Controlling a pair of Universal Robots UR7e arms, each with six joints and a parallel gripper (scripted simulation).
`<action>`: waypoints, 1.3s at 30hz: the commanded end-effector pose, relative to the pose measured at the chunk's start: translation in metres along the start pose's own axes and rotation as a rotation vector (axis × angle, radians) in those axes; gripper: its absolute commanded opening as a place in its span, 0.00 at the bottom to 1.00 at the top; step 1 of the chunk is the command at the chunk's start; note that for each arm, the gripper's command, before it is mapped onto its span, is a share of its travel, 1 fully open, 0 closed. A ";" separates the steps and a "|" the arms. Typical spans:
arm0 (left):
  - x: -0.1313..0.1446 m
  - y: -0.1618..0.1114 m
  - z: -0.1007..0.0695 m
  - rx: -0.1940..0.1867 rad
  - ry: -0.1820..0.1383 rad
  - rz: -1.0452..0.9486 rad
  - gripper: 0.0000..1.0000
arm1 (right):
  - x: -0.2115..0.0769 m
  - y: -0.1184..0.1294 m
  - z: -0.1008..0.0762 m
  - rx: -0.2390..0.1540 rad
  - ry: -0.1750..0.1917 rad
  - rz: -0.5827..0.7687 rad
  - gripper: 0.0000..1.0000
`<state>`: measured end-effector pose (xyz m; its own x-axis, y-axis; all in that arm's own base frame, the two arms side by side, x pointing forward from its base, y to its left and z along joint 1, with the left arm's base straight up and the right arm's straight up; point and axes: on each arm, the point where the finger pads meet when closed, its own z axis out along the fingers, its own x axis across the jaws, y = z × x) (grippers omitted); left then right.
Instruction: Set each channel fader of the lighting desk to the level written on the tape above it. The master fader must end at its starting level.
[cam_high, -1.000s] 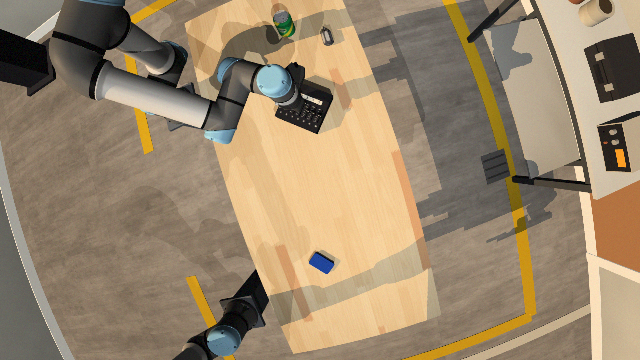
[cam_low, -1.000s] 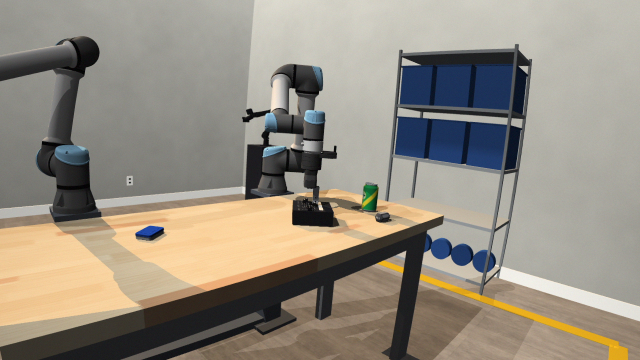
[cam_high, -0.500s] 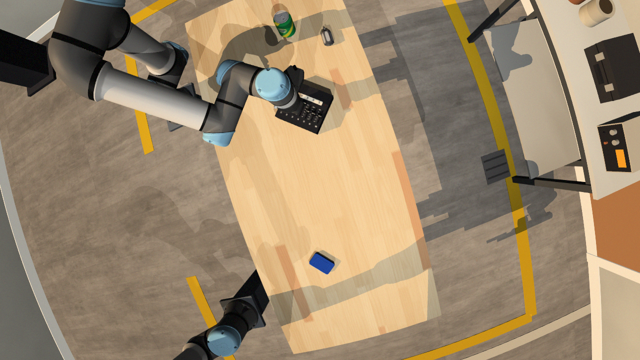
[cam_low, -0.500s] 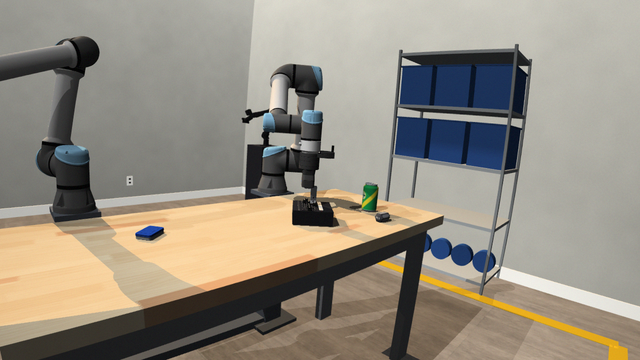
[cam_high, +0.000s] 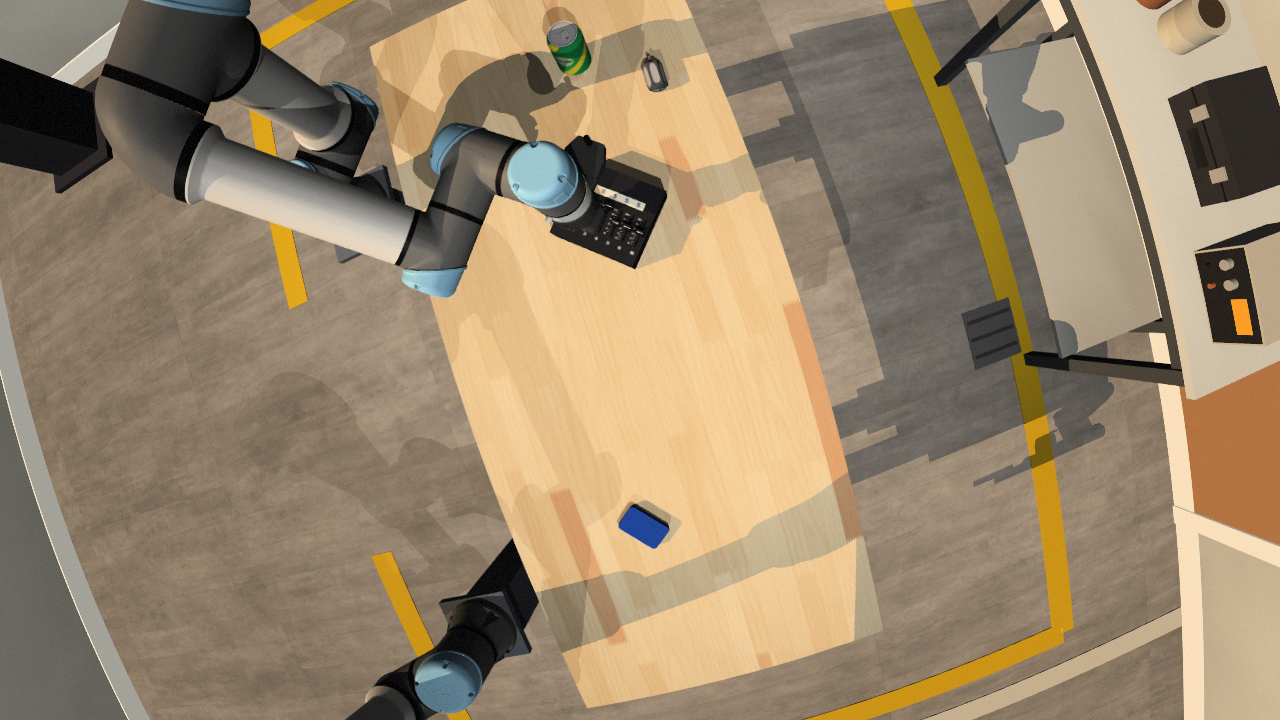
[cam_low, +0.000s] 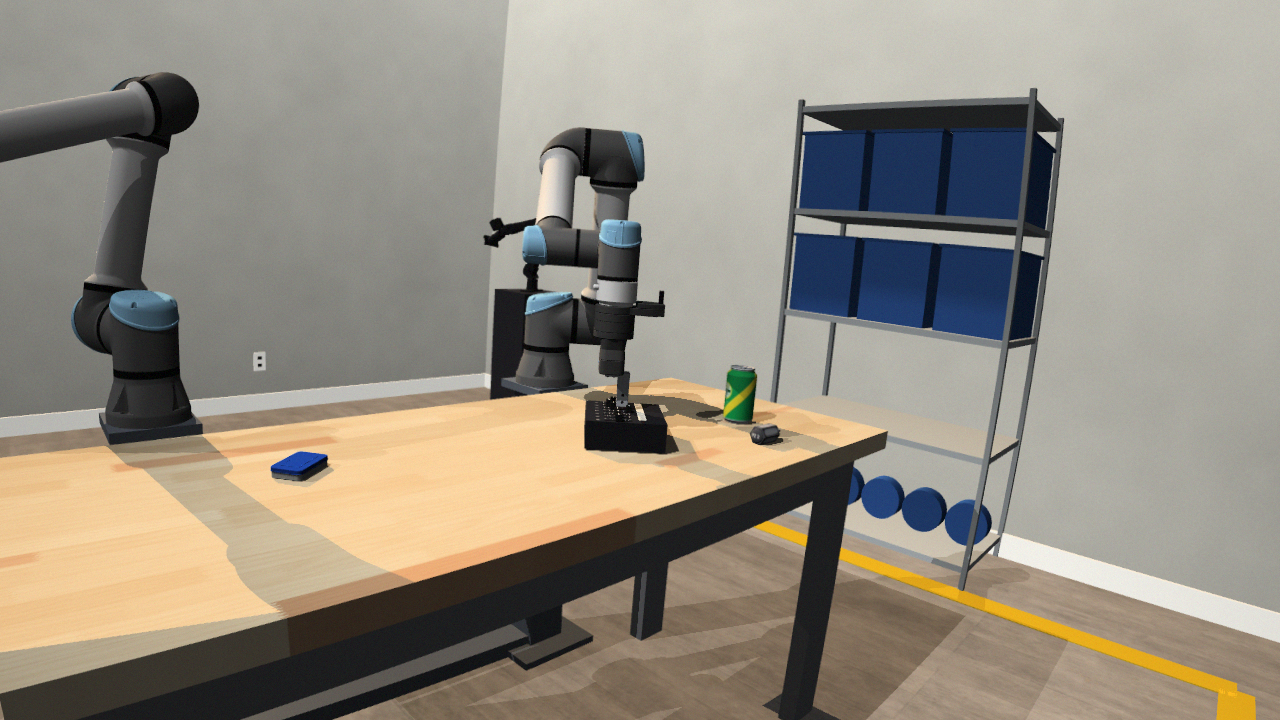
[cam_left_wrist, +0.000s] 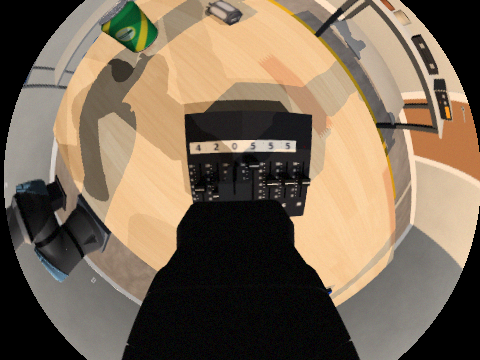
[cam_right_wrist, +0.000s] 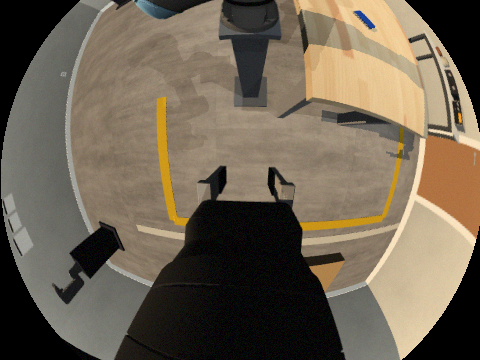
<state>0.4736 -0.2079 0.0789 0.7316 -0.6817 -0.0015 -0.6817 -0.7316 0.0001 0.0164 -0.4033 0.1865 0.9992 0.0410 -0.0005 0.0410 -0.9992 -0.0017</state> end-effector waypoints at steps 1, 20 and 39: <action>0.000 0.001 -0.001 0.000 0.001 0.000 0.00 | 0.000 0.000 -0.001 -0.002 0.000 0.000 1.00; 0.000 0.009 -0.001 0.000 0.001 0.000 0.00 | 0.000 0.000 -0.001 -0.002 0.000 0.000 1.00; 0.000 0.014 -0.001 0.000 0.001 0.000 0.00 | 0.000 0.000 -0.001 -0.002 0.000 0.000 1.00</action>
<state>0.4641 -0.2182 0.0790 0.7317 -0.6817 -0.0015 -0.6817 -0.7317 0.0000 0.0164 -0.4033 0.1865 0.9992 0.0410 -0.0005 0.0410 -0.9992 -0.0017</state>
